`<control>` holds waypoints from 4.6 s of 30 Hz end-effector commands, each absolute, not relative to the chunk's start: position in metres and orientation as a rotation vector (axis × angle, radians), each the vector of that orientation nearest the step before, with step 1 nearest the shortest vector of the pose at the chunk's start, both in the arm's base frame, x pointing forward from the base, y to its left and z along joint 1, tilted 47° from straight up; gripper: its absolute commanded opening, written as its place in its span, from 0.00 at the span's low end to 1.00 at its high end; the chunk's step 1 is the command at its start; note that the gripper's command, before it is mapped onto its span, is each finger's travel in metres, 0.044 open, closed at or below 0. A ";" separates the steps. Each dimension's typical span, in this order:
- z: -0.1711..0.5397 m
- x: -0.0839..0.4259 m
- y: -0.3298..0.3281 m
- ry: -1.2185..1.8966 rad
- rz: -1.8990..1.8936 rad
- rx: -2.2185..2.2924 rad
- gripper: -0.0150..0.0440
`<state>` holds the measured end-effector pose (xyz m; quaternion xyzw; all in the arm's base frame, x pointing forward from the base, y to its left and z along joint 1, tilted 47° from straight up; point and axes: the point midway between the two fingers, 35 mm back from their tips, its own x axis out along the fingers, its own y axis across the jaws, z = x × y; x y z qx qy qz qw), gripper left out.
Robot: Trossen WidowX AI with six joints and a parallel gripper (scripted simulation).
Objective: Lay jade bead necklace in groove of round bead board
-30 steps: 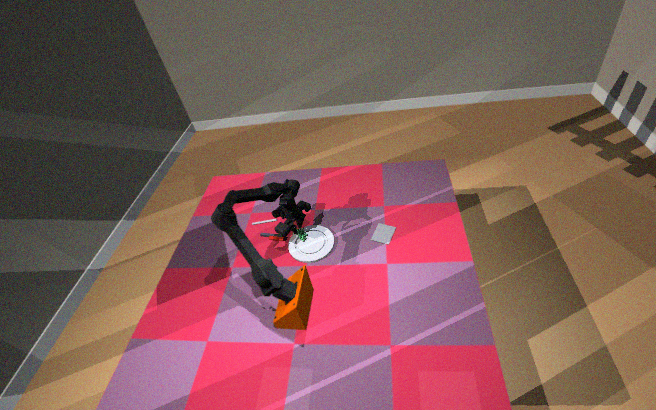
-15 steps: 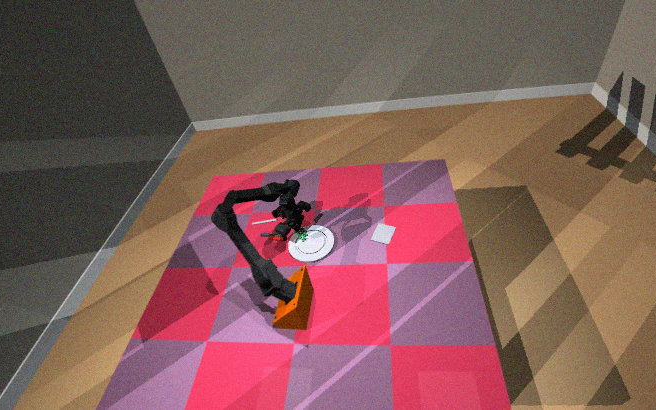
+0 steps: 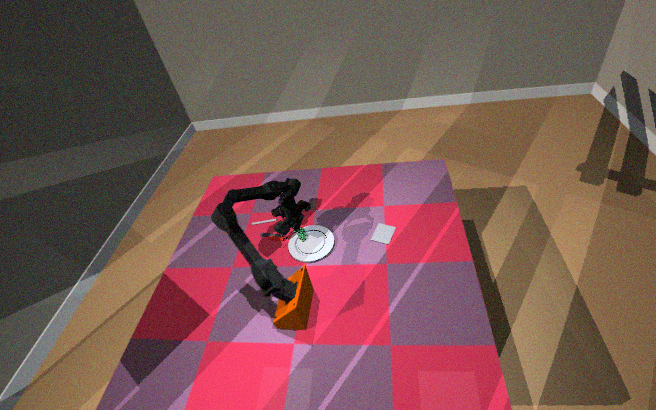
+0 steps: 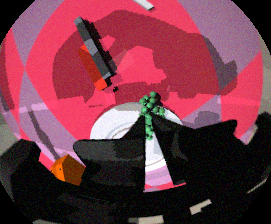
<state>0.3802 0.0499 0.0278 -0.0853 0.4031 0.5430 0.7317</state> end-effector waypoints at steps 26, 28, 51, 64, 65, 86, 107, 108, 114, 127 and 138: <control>-0.007 0.362 -0.002 0.879 1.184 -0.192 0.25; -0.009 0.360 -0.005 0.879 1.184 -0.192 0.25; -0.029 0.363 0.016 0.878 1.185 -0.191 0.25; -0.027 0.363 0.013 0.878 1.185 -0.199 0.83; -0.026 0.363 0.012 0.878 1.185 -0.198 0.88; -0.010 0.358 -0.005 0.879 1.184 -0.192 1.00; 0.034 0.402 0.020 1.328 0.685 0.551 0.46; 0.034 0.402 0.020 1.328 0.685 0.551 0.46; 0.032 0.403 0.023 1.328 0.685 0.551 0.46; 0.023 0.406 0.031 1.323 0.684 0.545 0.46; 0.011 0.406 0.045 1.326 0.686 0.550 0.46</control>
